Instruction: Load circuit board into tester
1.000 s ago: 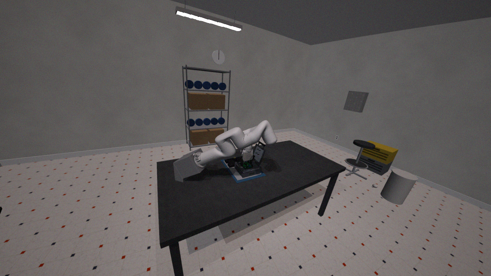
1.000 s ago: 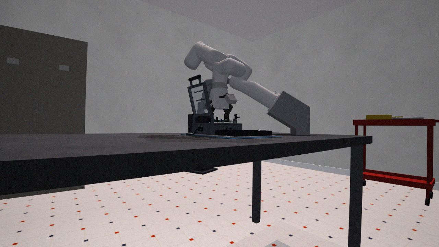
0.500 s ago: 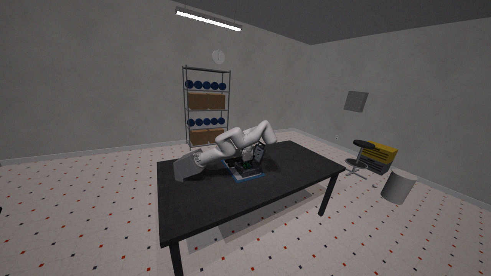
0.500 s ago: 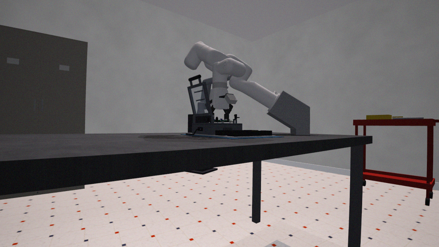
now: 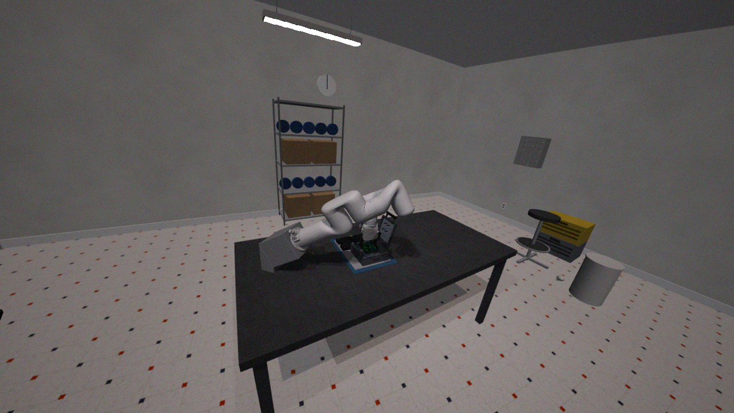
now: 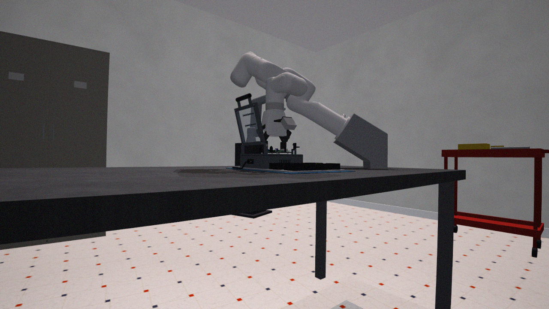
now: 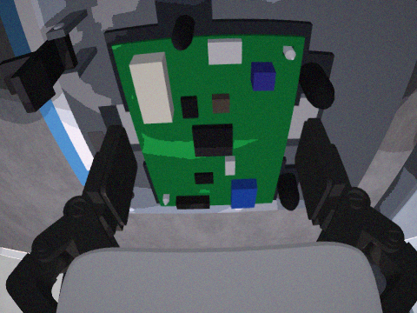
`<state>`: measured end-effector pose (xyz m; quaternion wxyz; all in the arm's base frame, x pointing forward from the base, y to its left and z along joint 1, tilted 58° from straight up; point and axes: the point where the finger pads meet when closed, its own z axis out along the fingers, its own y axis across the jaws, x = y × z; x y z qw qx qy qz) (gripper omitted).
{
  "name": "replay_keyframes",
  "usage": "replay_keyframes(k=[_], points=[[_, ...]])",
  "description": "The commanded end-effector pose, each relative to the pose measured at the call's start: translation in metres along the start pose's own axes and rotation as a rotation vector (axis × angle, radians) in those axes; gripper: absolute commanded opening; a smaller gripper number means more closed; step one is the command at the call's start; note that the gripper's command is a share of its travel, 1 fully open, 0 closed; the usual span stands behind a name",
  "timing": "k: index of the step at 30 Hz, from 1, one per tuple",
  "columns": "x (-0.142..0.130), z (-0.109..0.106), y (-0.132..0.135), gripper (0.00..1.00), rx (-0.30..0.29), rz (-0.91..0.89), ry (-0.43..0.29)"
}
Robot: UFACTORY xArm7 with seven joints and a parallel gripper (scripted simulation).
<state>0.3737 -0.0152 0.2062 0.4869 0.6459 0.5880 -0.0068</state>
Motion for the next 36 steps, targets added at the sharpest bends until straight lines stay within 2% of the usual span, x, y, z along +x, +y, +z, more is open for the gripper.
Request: replay_keyframes(k=[1,10,21,23,36], points=[[0.001,-0.003,0.001,1.0,-0.002,0.0,0.002],[0.001,-0.015,0.001,1.0,-0.002,0.0,0.002],[0.001,-0.055,0.0,1.0,-0.002,0.0,0.002],[0.001,-0.055,0.0,1.0,-0.002,0.0,0.002],[0.001,-0.134,0.0,1.0,-0.002,0.0,0.002]])
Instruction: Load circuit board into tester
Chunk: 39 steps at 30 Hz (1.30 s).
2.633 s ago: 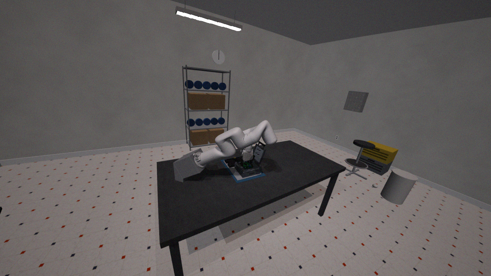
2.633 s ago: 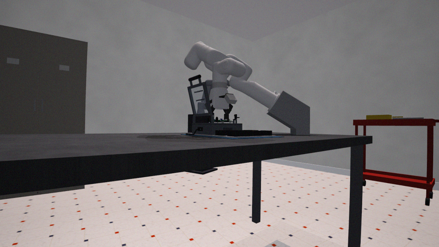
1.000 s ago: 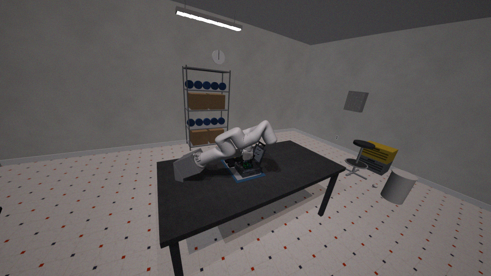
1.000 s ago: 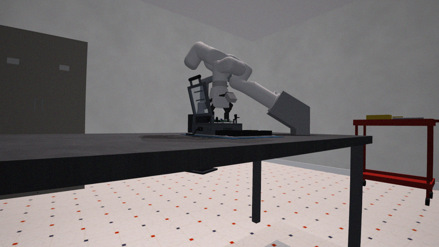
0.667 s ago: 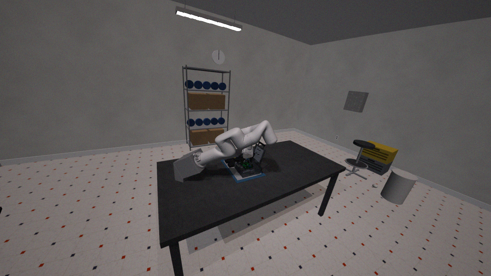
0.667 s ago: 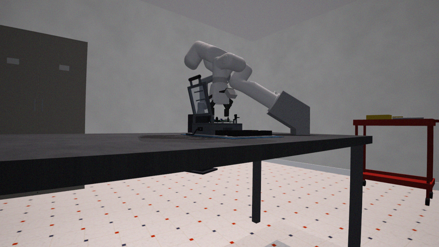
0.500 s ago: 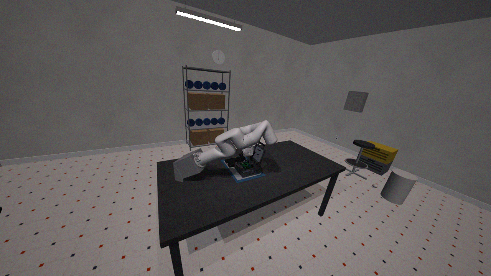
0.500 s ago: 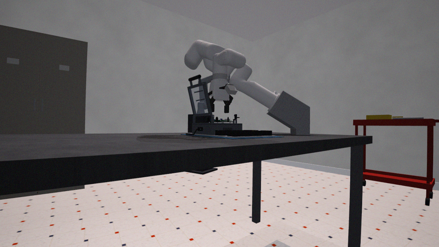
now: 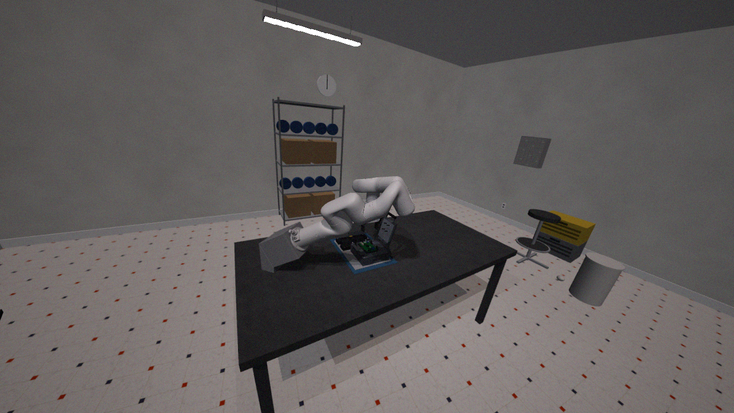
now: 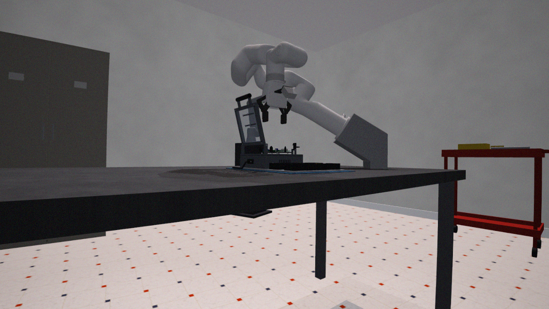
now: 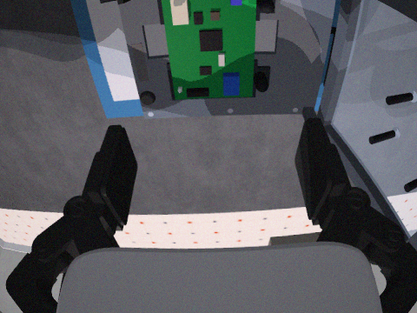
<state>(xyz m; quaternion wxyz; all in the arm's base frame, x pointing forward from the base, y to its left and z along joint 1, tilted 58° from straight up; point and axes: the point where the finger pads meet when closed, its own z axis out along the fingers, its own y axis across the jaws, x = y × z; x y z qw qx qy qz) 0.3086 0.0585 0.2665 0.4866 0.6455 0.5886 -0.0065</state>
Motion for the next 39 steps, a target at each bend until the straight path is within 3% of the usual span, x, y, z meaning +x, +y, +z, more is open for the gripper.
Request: replay_keyframes(k=[1,4,19,39], points=[[0.0,-0.025,0.001,1.0,-0.002,0.0,0.001],[0.0,-0.031,0.0,1.0,-0.002,0.0,0.001],[0.0,-0.102,0.0,1.0,-0.002,0.0,0.001],[0.0,-0.122,0.0,1.0,-0.002,0.0,0.001]])
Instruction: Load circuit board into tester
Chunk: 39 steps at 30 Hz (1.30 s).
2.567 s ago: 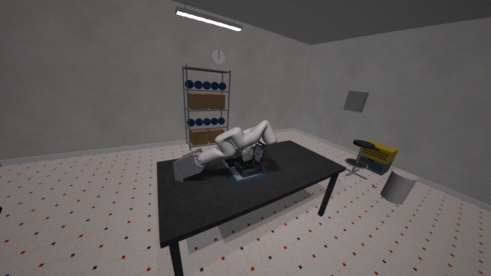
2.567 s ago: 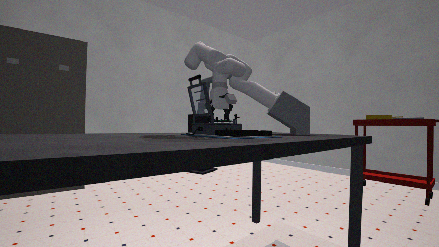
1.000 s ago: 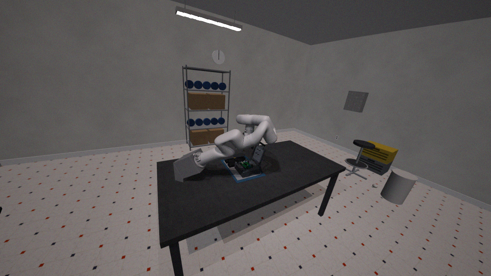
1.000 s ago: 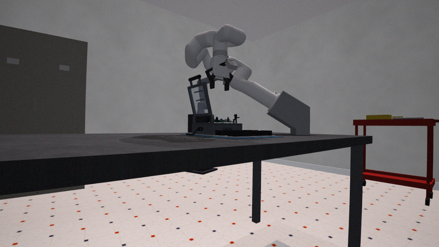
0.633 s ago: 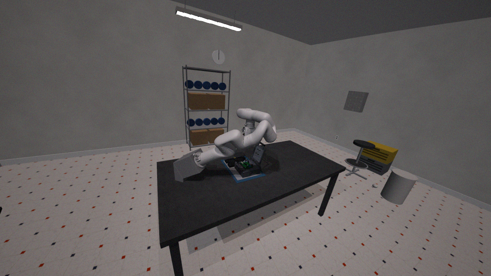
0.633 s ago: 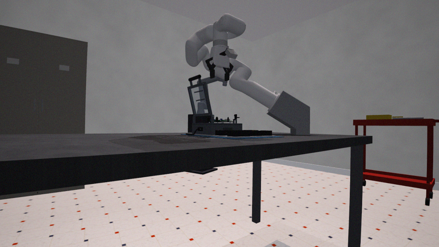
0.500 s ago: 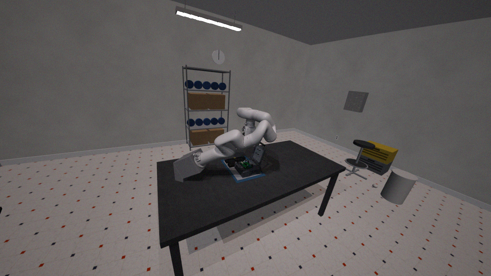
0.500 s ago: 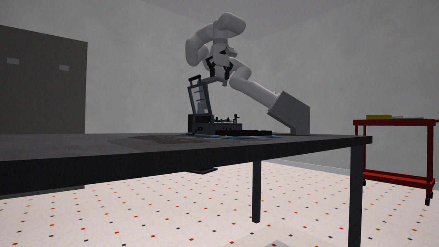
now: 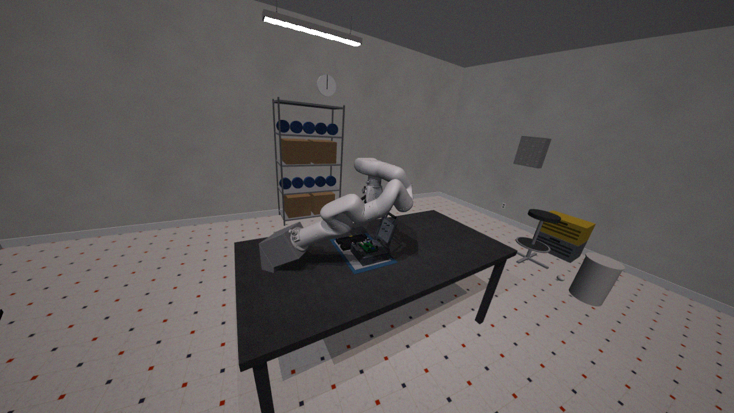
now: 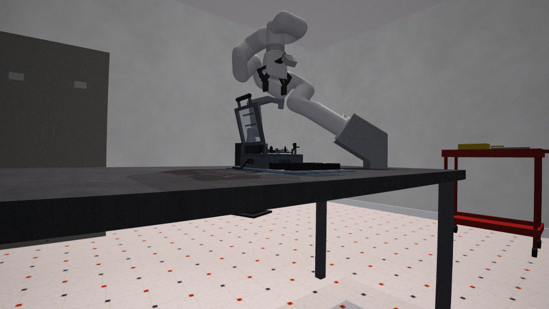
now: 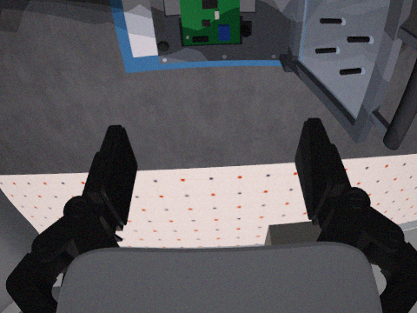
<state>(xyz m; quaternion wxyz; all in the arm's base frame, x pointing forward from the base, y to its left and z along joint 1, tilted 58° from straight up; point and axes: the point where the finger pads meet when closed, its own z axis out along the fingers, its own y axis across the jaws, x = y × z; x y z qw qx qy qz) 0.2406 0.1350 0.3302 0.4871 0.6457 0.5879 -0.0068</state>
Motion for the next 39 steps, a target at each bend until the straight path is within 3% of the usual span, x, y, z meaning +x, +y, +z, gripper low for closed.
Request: replay_keyframes(k=[1,2,20,39], points=[[0.0,-0.001,0.0,1.0,-0.002,0.0,0.002],[0.0,-0.001,0.0,0.51,-0.002,0.0,0.002],[0.0,-0.001,0.008,0.51,-0.002,0.0,0.003],[0.0,-0.001,0.097,0.51,-0.002,0.0,0.003]])
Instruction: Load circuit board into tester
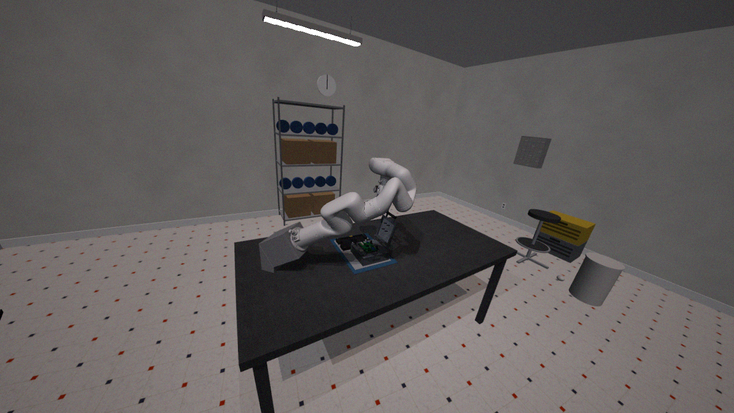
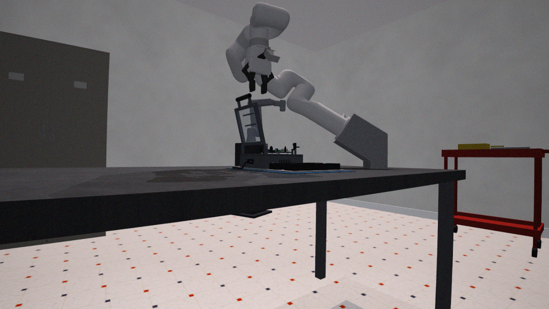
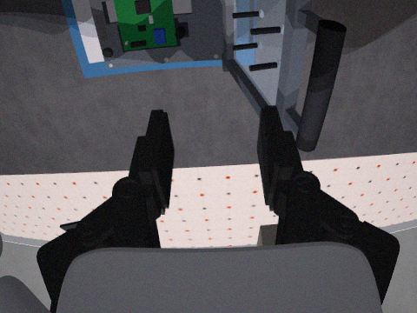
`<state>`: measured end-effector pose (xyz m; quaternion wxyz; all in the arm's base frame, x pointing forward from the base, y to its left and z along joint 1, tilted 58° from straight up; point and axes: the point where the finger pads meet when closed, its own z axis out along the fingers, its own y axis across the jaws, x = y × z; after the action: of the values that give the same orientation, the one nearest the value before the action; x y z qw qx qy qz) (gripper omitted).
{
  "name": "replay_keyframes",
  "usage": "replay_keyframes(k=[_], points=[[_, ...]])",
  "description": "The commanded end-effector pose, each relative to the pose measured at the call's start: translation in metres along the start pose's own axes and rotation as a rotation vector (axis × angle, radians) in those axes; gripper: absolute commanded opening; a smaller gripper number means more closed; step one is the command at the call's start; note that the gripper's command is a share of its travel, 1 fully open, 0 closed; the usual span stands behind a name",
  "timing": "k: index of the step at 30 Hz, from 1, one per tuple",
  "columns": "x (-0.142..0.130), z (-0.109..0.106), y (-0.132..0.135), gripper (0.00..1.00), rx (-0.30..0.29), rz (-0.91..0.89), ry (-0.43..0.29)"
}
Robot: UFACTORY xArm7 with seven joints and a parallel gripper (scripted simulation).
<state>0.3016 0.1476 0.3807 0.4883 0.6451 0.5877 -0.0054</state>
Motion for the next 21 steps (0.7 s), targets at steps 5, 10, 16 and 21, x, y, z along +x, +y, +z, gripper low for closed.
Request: replay_keyframes(k=[5,10,16,21], points=[[0.001,-0.001,0.041,0.51,0.002,-0.001,0.002],[0.001,-0.001,0.055,0.51,0.002,-0.001,0.002],[0.001,-0.001,0.064,0.51,0.002,-0.001,0.002],[0.001,-0.001,0.066,0.51,0.002,-0.001,0.002]])
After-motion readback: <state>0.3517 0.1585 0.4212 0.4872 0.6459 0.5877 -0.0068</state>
